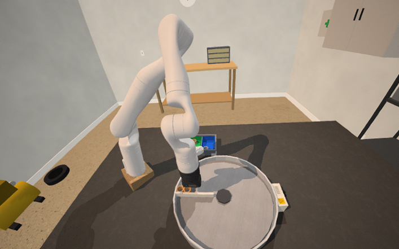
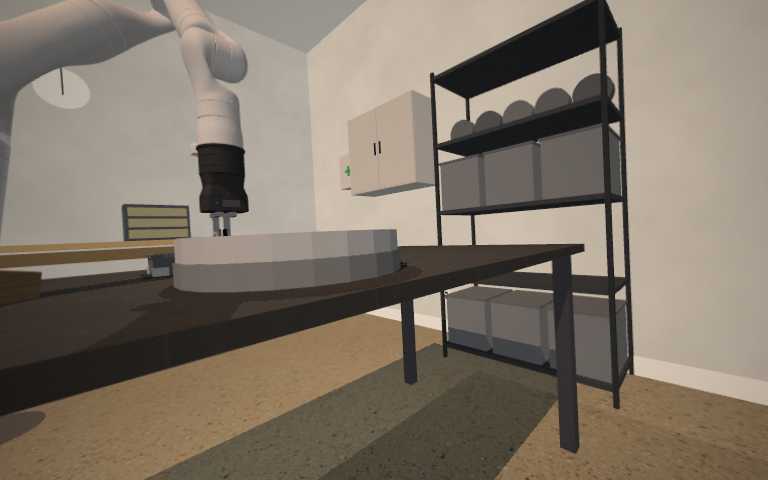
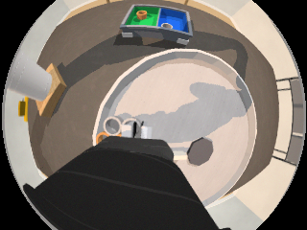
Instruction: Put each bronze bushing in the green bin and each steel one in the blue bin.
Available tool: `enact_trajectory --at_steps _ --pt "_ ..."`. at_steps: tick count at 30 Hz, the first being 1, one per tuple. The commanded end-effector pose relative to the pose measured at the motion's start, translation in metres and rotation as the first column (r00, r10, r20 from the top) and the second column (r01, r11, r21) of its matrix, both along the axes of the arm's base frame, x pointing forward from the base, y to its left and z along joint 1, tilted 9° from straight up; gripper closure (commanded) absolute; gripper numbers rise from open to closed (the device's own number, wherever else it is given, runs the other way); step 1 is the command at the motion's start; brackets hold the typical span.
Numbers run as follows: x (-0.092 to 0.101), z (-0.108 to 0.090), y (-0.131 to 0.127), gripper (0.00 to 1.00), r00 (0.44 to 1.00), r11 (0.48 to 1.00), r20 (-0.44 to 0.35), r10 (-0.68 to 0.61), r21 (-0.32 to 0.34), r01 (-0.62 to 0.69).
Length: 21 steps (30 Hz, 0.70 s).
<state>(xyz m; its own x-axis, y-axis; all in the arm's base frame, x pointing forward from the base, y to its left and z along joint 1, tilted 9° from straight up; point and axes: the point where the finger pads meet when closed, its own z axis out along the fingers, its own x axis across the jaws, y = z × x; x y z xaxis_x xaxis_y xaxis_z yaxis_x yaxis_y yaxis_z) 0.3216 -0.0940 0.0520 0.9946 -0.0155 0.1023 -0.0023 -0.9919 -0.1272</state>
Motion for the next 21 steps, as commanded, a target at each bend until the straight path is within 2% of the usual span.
enact_trajectory --at_steps 1,21 --pt "0.0007 0.0022 -0.0008 1.00 1.000 1.000 0.003 0.000 -0.002 0.000" --pt "0.0001 0.0075 -0.0015 1.00 1.000 1.000 0.003 0.000 -0.002 0.000"
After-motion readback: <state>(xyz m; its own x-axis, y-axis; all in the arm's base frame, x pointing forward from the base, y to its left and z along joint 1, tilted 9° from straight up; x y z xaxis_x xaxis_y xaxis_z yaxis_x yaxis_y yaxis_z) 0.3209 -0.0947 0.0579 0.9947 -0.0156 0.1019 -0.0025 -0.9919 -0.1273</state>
